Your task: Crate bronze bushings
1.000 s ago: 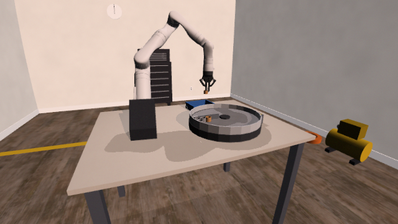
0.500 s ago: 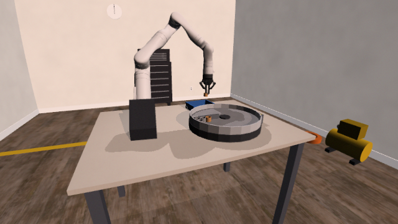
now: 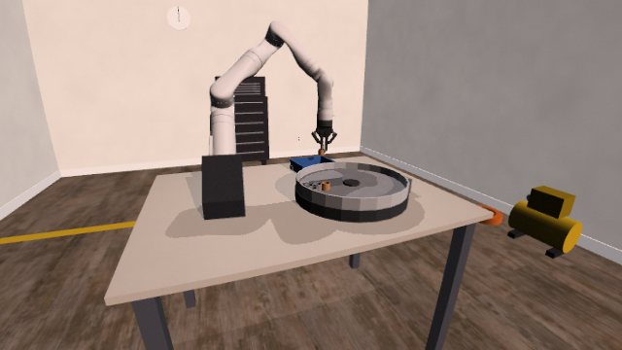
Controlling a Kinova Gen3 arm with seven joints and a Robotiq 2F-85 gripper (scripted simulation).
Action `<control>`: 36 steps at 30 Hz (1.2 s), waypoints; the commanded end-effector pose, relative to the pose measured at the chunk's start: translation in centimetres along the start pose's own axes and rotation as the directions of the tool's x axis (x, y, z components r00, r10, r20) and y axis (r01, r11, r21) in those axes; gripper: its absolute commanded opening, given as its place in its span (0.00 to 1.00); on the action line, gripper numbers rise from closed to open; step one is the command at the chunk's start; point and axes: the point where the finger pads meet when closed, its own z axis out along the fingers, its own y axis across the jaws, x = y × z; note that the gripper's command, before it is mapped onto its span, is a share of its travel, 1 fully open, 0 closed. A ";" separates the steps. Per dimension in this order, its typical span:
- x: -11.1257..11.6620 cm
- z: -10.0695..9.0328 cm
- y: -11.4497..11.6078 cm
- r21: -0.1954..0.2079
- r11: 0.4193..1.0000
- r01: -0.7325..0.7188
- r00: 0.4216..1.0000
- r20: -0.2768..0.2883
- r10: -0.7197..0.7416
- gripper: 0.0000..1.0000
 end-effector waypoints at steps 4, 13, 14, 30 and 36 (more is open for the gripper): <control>0.0 0.0 0.0 0.000 1.000 -0.001 1.000 0.000 0.001 0.00; 0.1 2.1 0.0 -0.002 1.000 0.002 1.000 0.000 -0.002 0.00; 0.1 2.1 0.0 -0.002 1.000 0.002 1.000 0.000 -0.002 0.00; 0.1 3.0 0.0 -0.002 1.000 0.002 1.000 0.000 -0.002 0.00; 0.1 3.0 0.0 -0.002 1.000 0.002 1.000 0.000 -0.002 0.00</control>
